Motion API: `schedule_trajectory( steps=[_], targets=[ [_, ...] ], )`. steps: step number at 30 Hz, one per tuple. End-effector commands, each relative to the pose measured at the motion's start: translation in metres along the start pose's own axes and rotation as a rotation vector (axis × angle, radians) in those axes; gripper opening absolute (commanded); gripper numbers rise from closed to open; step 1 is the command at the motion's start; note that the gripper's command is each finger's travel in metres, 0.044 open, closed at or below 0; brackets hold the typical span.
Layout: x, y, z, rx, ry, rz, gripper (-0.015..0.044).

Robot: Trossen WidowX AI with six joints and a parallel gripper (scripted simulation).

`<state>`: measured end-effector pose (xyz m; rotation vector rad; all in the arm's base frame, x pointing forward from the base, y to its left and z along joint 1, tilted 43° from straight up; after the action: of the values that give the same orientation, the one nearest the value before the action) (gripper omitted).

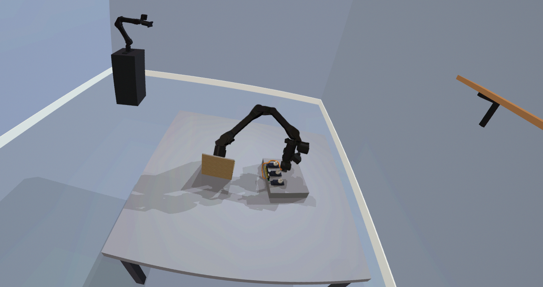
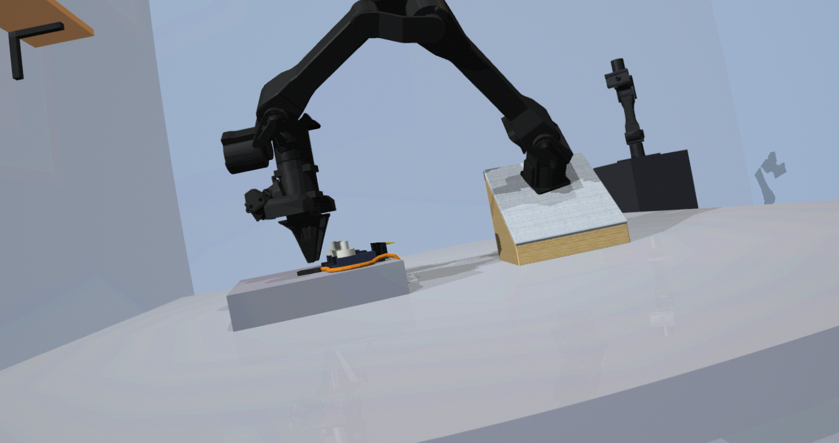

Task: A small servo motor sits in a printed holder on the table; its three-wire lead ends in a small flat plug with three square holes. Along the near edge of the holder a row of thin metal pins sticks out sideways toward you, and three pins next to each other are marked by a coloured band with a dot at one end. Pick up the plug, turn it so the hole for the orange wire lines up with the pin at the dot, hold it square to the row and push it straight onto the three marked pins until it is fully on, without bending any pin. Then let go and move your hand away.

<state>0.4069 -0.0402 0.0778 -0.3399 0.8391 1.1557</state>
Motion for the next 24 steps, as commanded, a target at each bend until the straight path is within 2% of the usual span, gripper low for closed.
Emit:
schedule_trajectory(
  steps=[1,9,12,19,24],
  targets=[
    [0.005,0.0,0.0,0.003,-0.007,0.0,0.0115],
    [0.015,0.0,0.001,0.003,-0.007,0.0,0.0115],
    [0.015,0.0,0.001,0.003,-0.007,0.0,0.0036],
    [0.012,0.0,0.001,0.003,-0.007,0.0,0.0],
    [-0.013,-0.002,0.0,0.003,-0.005,-0.001,0.0]
  ],
)
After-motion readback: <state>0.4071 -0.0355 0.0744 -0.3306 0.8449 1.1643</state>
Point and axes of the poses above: the point midway between the two fingers, 35 mm back from their tips, its own x axis out along the fingers, its own z axis across the jaws, y = z × x, the point moved 5 cm from there along -x, back along the fingers, and after that the axes turned 9 degrees about x, right-handed, at the moved point
